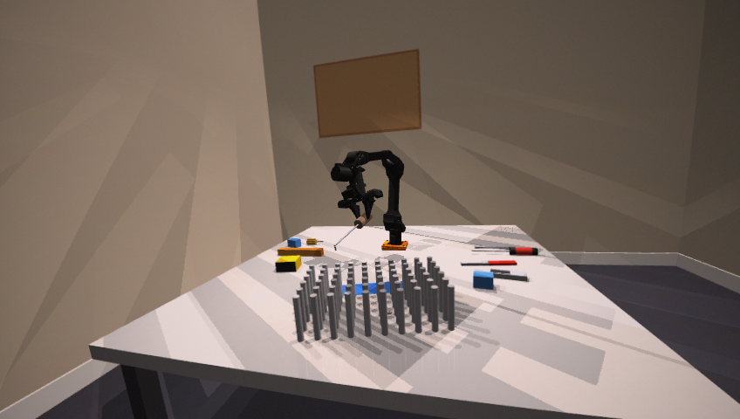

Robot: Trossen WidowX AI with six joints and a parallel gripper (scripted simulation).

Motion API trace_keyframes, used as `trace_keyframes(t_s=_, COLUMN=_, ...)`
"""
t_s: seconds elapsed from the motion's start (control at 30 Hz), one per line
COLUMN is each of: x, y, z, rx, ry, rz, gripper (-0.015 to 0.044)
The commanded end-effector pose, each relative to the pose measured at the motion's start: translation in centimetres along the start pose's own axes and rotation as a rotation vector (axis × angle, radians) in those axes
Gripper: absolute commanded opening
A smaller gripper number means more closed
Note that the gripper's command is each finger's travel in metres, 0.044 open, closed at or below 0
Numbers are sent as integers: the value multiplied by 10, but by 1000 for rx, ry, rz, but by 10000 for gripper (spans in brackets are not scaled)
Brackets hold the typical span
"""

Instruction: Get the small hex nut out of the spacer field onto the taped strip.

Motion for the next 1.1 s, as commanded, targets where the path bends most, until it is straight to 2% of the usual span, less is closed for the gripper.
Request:
trace_keyframes(t_s=0.0, x=10, y=5, z=0, rx=-9, ry=-43, rz=125, gripper=0)
trace_keyframes(t_s=0.4, x=35, y=22, z=-6, rx=-21, ry=-162, rz=496, gripper=0)
trace_keyframes(t_s=0.67, x=34, y=21, z=-10, rx=-22, ry=-164, rz=502, gripper=0)
trace_keyframes(t_s=1.07, x=18, y=19, z=-65, rx=-23, ry=-165, rz=505, gripper=0)
Point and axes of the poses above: the point midway between the two fingers, 35 mm back from their tips, its own z axis back along the fingers, its own x axis across the jaws, y = z × x, the point moved 8 cm from there along z, back along the fingers, and after that the axes turned 10 degrees about -z, right-handed, at the moved point
